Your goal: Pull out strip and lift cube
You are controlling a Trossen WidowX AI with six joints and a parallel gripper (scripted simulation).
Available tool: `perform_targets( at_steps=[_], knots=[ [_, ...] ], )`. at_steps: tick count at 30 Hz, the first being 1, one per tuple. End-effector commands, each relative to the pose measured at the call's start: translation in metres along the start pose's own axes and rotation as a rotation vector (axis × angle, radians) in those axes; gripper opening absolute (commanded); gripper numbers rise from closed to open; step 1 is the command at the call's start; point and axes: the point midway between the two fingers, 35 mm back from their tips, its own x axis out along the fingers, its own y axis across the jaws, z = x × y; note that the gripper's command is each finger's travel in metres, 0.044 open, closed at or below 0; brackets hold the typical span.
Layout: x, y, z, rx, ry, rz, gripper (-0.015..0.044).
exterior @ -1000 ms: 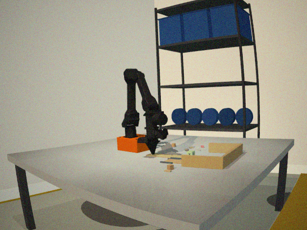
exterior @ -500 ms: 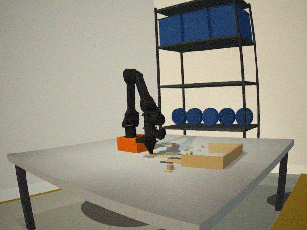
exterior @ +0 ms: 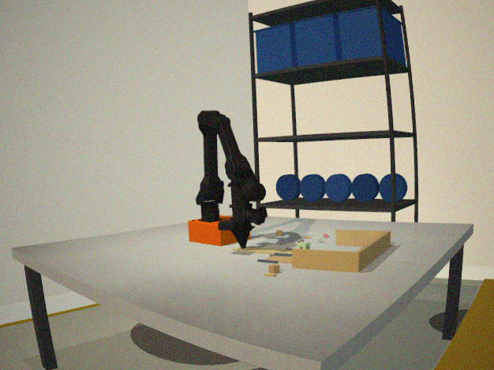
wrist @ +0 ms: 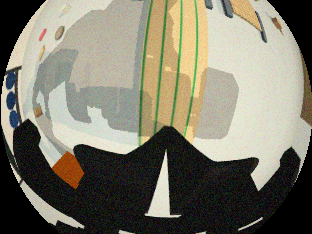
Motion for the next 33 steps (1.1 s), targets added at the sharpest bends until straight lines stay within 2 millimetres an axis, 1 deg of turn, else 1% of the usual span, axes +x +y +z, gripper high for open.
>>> perform_targets(
  at_steps=[1,5,6,7,9,10,14,15,19,21,30,31,33],
  knots=[
    [0.003,0.003,-0.008,-0.004,0.023,0.006,0.0000],
    [0.003,0.003,-0.008,-0.004,0.023,0.006,0.0000],
    [-0.002,0.000,0.000,0.000,0.001,0.000,0.0000],
    [-0.009,0.000,0.001,-0.001,0.005,0.001,0.0000],
    [-0.033,-0.001,0.002,-0.003,0.017,0.005,0.0000],
    [-0.040,-0.001,0.002,-0.004,0.020,0.006,0.0000],
    [-0.042,-0.001,0.002,-0.004,0.022,0.006,0.0000],
    [-0.042,-0.001,0.004,0.000,0.022,0.006,0.0026],
    [-0.042,0.000,0.028,0.047,0.020,0.006,0.0131],
    [-0.042,0.000,0.033,0.048,0.020,0.006,0.0184],
    [-0.046,0.000,0.069,0.049,0.017,0.006,0.0420],
    [-0.046,0.000,0.074,0.049,0.017,0.006,0.0440],
    [-0.047,0.000,0.082,0.049,0.016,0.006,0.0440]
  ],
)
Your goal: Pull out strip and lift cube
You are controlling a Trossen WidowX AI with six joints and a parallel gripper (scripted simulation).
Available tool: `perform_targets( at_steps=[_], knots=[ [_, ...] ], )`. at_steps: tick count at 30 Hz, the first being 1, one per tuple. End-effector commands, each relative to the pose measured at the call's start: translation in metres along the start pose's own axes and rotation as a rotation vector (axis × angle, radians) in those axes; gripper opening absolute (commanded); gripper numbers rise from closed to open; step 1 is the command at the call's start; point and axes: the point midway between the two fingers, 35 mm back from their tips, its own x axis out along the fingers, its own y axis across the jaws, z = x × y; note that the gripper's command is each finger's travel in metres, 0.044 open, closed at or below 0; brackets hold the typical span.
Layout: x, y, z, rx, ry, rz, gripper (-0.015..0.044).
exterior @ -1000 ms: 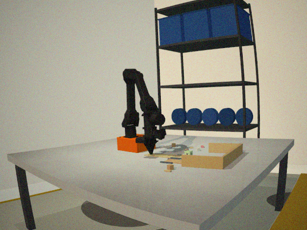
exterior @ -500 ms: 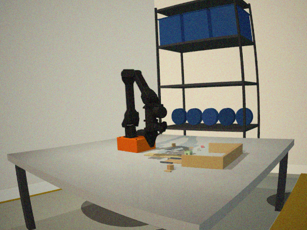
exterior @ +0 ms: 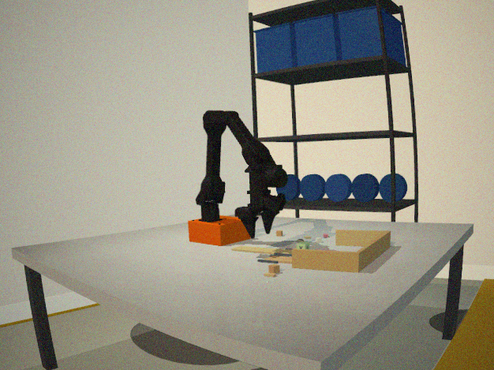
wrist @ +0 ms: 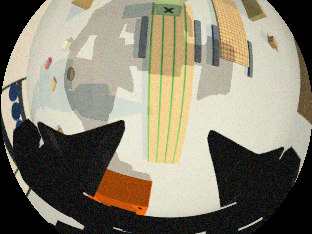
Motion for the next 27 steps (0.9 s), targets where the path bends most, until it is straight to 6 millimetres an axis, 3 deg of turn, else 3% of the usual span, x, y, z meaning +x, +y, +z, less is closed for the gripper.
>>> perform_targets(
  at_steps=[1,27],
  knots=[
    [-0.002,0.001,0.015,0.004,0.000,-0.003,0.0440],
    [-0.015,0.008,0.118,0.004,-0.008,-0.002,0.0440]
  ],
)
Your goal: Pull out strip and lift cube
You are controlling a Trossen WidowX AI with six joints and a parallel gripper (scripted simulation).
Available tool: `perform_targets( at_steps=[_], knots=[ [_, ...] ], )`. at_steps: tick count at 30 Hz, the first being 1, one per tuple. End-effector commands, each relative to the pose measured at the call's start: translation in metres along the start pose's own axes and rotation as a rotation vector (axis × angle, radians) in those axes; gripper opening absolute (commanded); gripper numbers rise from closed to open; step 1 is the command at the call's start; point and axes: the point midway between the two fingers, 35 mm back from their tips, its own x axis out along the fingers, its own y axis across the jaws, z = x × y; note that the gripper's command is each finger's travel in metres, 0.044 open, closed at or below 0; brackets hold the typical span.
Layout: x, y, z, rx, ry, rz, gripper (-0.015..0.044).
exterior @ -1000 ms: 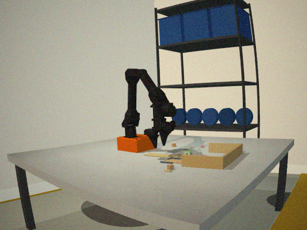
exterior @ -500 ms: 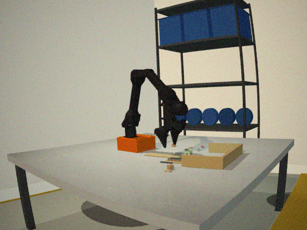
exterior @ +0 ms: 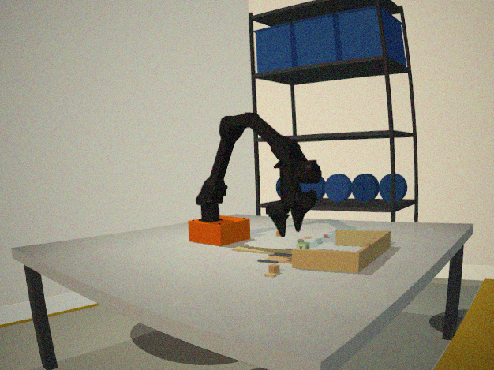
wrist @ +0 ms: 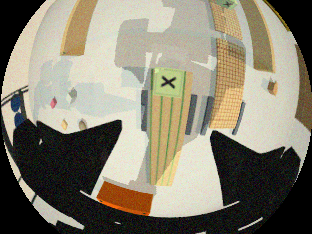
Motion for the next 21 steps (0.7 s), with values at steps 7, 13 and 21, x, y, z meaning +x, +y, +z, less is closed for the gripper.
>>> perform_targets(
  at_steps=[7,13,21],
  knots=[
    [-0.005,0.004,0.038,0.004,-0.003,-0.003,0.0440],
    [0.000,0.004,0.040,0.004,-0.003,-0.003,0.0309],
    [0.013,0.004,0.041,0.004,-0.003,-0.003,0.0250]
  ],
)
